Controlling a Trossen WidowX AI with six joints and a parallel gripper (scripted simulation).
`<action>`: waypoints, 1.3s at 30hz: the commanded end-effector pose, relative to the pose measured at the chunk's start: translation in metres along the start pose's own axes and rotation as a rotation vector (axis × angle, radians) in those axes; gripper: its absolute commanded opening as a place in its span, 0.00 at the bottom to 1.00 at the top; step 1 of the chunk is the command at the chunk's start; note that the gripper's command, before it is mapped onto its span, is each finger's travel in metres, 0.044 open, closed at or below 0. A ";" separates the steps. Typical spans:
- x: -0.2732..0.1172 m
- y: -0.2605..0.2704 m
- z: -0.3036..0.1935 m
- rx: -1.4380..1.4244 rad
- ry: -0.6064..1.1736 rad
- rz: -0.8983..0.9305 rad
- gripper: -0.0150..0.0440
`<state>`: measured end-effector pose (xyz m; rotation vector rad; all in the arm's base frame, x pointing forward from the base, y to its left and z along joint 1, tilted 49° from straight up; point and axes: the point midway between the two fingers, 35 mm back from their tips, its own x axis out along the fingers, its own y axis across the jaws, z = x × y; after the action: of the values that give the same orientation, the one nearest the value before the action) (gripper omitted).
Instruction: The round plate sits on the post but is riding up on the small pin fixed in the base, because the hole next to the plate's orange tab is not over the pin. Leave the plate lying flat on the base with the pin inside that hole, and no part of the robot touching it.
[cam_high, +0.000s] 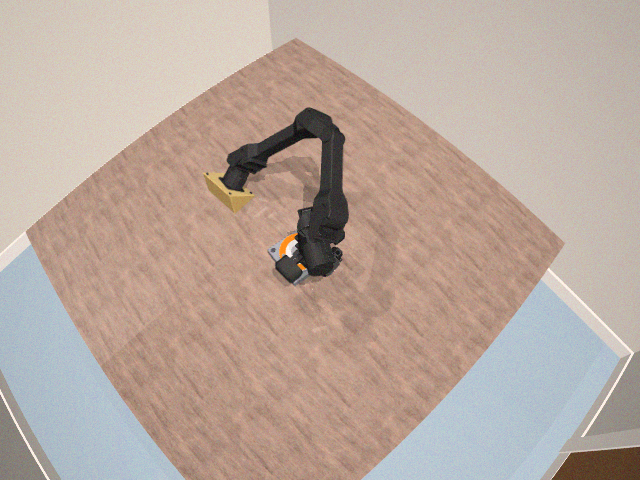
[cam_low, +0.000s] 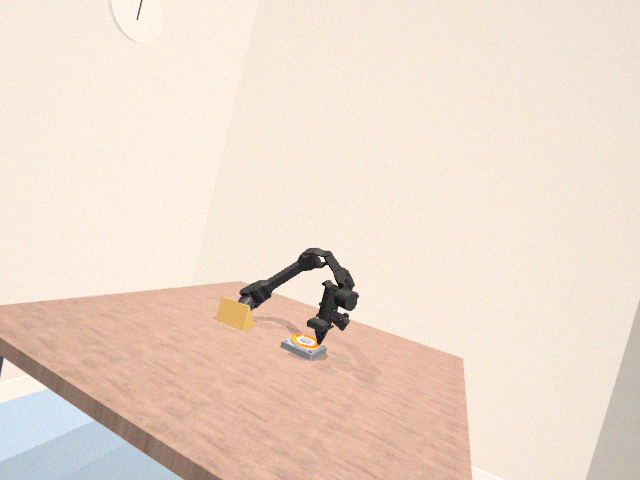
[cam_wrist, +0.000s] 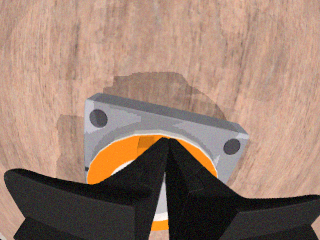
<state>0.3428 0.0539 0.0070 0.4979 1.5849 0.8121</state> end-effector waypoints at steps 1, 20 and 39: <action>0.001 0.007 -0.001 0.003 0.004 0.009 0.25; 0.000 0.031 -0.008 0.003 0.005 0.010 0.25; -0.002 0.048 -0.024 0.004 0.005 0.010 0.25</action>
<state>0.3193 0.0763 0.0438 0.4951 1.5782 0.8173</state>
